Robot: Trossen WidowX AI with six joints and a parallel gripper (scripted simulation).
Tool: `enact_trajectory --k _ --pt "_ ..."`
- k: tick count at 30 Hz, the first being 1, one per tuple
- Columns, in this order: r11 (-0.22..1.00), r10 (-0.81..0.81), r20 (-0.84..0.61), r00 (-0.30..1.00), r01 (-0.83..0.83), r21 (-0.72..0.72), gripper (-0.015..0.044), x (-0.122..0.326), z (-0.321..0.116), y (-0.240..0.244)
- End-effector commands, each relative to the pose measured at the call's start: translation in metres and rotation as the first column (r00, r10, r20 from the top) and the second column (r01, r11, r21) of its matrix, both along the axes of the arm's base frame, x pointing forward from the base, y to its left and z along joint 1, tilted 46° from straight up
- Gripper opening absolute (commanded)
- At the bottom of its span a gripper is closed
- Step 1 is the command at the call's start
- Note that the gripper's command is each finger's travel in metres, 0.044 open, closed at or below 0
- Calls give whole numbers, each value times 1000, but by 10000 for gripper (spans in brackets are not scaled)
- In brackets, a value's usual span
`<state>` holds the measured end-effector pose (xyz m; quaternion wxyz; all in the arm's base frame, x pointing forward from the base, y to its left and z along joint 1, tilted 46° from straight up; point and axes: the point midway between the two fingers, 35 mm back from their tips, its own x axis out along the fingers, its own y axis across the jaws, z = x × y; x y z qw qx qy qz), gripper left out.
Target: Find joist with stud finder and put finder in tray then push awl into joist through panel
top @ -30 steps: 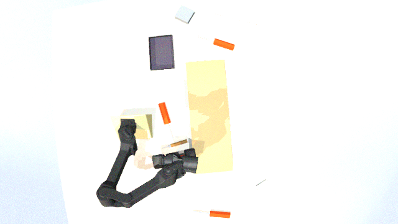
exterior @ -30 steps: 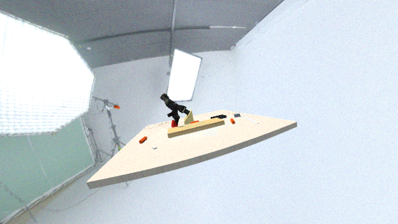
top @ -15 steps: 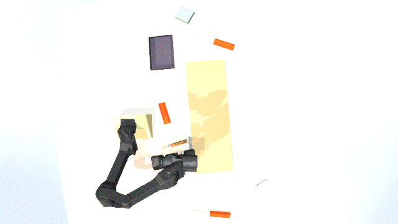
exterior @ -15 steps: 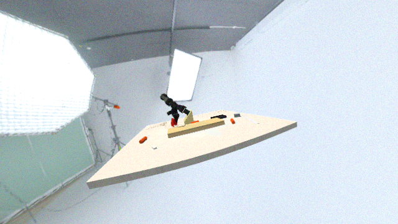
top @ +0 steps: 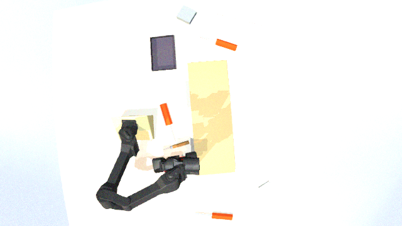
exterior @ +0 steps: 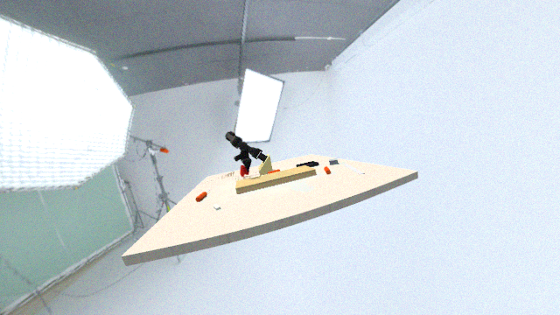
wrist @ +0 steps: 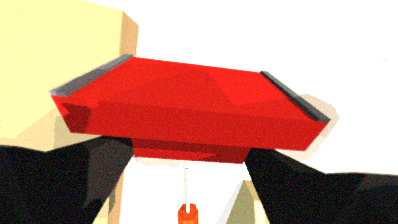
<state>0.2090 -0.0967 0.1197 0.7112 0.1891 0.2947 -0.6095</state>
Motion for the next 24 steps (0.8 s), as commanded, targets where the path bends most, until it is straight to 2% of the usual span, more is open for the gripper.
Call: enact_trajectory --k 1,24 --pt "1000 1 -5 1000 -1 27 0 1 2 0" --pt "985 -9 -45 999 17 174 0 1 1 -4"
